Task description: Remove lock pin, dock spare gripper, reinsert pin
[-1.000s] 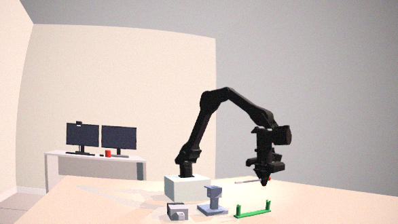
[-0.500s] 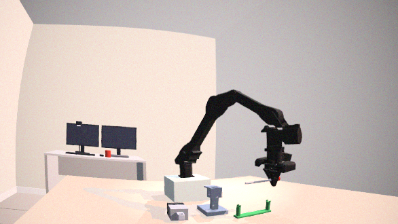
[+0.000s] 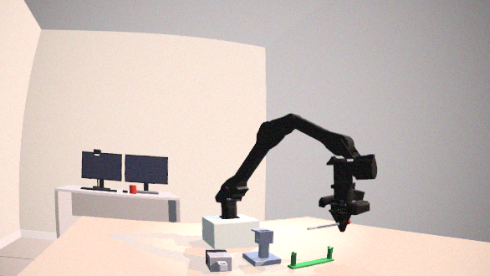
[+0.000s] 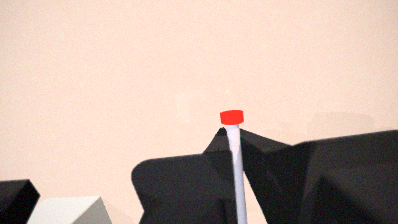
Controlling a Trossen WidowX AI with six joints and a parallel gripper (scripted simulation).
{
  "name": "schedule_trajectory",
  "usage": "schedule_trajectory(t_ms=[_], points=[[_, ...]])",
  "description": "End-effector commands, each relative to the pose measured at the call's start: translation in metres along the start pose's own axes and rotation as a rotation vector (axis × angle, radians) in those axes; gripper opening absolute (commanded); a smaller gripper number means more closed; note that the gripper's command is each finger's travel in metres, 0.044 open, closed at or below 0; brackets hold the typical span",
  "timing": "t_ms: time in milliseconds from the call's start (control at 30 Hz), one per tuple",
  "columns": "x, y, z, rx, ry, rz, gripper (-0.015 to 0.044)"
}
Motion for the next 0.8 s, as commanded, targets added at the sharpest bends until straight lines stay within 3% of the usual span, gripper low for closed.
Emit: schedule_trajectory(t_ms=[0, 767], points=[[0.007, 0.0, -0.001, -0.004, 0.003, 0.006, 0.0], [0.04, -0.001, -0.006, -0.008, -0.011, -0.021, 0.0]])
Point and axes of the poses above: the point midway between the two fingers, 35 mm back from their tips, its own x axis out along the fingers, its own y axis across the jaws, z = x × y, the point moved 3 cm from there along -x, back along the fingers, and after that the axes turned 1 degree about -x, right-handed, at the moved point
